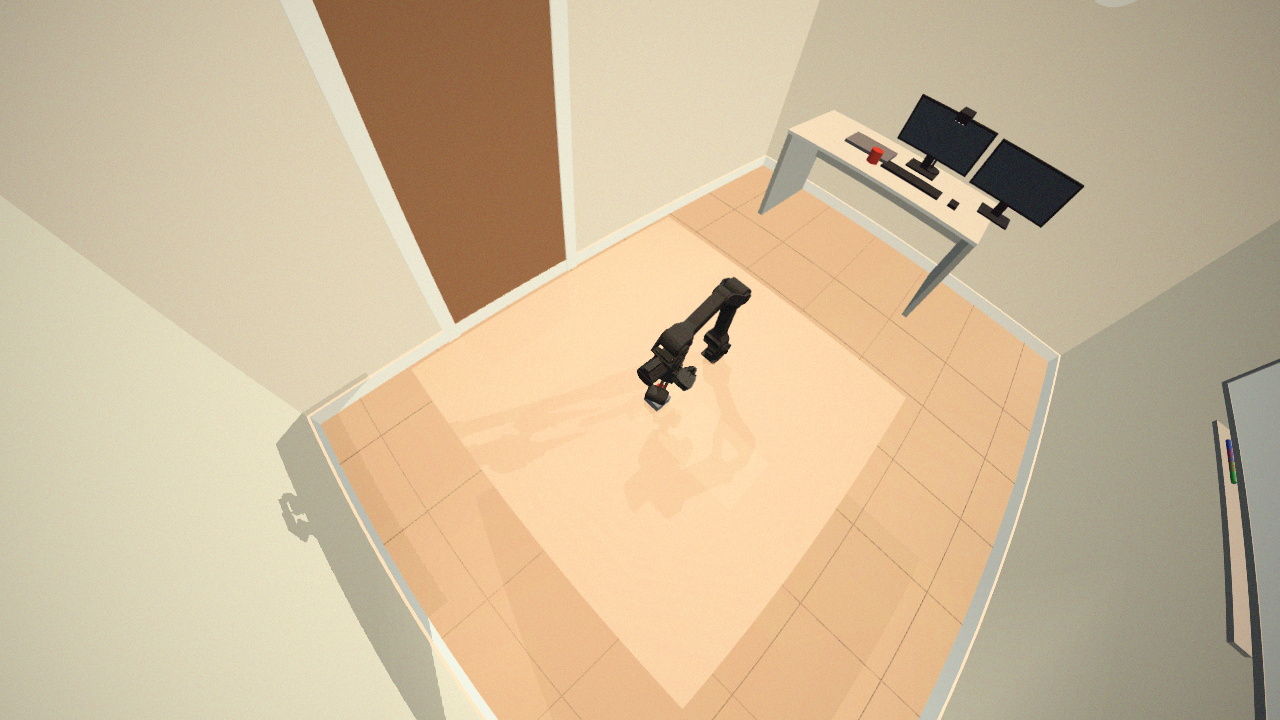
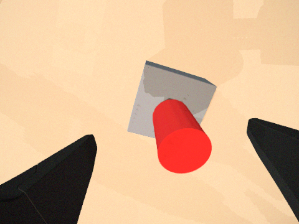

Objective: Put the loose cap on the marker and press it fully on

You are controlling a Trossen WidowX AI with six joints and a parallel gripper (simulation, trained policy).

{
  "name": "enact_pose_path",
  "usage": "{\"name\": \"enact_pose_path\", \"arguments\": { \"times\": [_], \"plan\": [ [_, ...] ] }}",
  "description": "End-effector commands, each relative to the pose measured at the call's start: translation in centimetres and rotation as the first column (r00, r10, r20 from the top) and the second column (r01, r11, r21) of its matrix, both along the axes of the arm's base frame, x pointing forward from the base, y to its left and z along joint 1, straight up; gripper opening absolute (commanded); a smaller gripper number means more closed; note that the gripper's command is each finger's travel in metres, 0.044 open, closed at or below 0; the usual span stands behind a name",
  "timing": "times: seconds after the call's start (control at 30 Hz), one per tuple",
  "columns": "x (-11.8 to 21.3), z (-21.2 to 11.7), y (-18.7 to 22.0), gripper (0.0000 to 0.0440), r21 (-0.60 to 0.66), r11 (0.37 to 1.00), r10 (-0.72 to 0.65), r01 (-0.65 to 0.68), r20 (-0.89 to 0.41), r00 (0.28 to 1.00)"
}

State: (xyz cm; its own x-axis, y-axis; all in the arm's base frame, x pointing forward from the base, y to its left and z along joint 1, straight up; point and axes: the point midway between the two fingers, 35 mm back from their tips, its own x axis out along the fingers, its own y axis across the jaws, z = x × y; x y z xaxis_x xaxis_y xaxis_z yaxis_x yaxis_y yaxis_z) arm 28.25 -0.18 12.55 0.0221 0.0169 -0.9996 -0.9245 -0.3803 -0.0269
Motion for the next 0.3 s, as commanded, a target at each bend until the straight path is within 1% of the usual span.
{"name": "enact_pose_path", "arguments": {
  "times": [0.0,0.17,0.27],
  "plan": [
    [0.0,0.7,0.0,0.044,0.005,1.0,0.012,-0.012,0.015,1.0],
    [0.0,1.7,0.1,0.0439,0.01,1.0,0.011,-0.011,0.041,0.999],
    [-0.1,2.2,0.0,0.0424,0.012,1.0,0.006,-0.007,0.052,0.999]
  ]
}}
